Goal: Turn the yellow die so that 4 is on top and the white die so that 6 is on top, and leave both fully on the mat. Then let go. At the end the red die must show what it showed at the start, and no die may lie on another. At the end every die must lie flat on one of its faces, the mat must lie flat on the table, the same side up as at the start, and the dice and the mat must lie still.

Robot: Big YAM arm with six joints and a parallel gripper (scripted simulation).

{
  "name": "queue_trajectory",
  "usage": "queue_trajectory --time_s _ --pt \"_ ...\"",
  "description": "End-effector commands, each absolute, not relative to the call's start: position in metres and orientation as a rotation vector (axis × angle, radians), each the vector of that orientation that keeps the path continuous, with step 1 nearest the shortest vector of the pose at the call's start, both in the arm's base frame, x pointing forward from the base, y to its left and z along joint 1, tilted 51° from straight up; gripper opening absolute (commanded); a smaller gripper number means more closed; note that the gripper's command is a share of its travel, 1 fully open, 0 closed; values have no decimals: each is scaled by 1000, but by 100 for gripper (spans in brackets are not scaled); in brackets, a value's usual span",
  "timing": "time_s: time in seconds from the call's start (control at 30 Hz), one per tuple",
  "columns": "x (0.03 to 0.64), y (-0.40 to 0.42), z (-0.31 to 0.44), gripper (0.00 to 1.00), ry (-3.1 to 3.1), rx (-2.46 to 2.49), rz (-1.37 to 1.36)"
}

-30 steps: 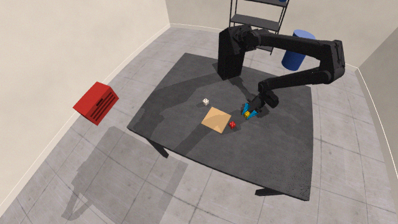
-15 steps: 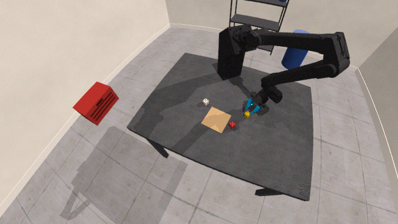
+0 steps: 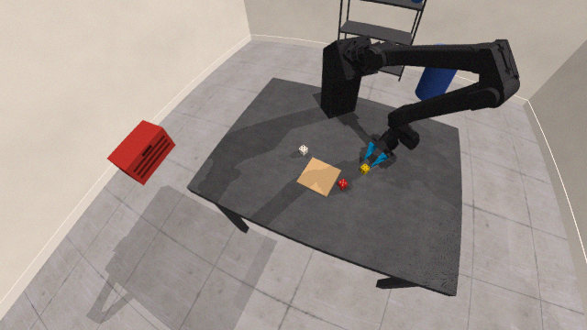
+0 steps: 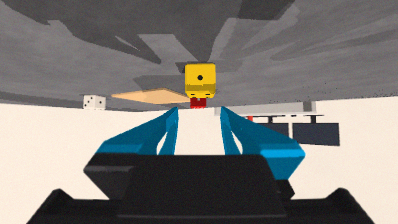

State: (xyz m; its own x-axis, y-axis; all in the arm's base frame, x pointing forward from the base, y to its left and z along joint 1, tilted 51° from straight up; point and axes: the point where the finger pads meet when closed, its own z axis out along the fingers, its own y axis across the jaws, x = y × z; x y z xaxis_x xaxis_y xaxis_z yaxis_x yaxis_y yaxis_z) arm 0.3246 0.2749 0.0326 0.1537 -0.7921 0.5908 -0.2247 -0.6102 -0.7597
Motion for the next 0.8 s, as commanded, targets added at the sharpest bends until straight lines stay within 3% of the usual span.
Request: queue_trajectory --time_s 0.0,0.77 --pt "309 261 37 44 956 -1950 -1469" --pt "291 232 69 44 967 -1943 -1457"
